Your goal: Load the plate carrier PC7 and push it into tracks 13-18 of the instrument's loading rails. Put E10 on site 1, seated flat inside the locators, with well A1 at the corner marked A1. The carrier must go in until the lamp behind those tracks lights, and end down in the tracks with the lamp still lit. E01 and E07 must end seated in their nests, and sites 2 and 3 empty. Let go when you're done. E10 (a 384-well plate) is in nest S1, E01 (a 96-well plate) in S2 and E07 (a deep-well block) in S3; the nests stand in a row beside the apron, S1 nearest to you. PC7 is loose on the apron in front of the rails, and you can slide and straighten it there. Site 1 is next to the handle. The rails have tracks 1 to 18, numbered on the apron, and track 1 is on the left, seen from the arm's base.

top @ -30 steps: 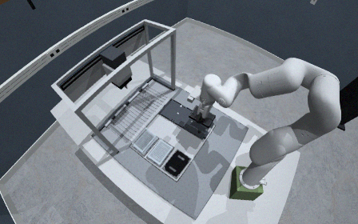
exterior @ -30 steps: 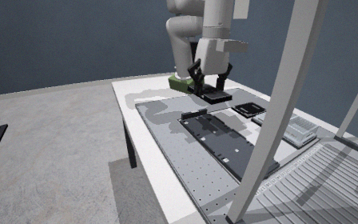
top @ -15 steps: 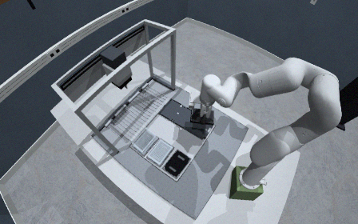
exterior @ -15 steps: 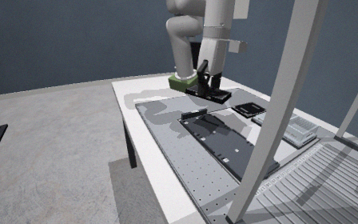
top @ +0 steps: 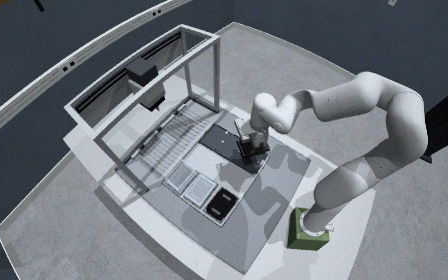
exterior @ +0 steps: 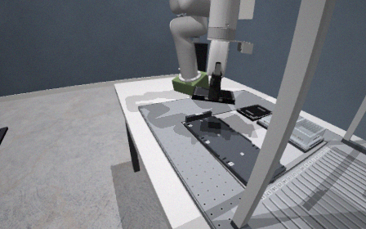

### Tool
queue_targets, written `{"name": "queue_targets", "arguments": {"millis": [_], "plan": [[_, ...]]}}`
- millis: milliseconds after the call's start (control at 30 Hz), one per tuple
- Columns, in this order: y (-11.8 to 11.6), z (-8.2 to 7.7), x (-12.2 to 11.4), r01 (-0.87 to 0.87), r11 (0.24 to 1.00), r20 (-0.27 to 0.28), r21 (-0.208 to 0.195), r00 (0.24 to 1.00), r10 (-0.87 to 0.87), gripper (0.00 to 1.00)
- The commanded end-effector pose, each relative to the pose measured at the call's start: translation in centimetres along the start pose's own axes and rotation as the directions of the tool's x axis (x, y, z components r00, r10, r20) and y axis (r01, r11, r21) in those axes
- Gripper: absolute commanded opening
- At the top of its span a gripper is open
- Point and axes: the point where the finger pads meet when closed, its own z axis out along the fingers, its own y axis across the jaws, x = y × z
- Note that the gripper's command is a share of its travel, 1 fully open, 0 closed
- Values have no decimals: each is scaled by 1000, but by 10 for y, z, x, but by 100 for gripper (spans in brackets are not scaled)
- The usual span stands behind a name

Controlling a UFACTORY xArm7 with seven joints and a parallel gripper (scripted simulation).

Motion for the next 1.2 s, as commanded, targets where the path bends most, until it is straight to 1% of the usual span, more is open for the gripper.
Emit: {"name": "queue_targets", "arguments": {"millis": [0,233,367,500,567,633,1167], "plan": [[2,-2,1,130,992,-18,3,991,-130,0],[2,-2,1,355,935,-19,-2,935,-355,0],[2,-2,1,476,879,-18,-4,879,-476,0],[2,-2,1,589,808,-18,-6,808,-589,0],[2,-2,1,589,808,-18,-6,808,-589,0],[2,-2,1,624,782,-17,-7,782,-624,0],[2,-2,1,623,782,-17,-7,782,-623,0]]}}
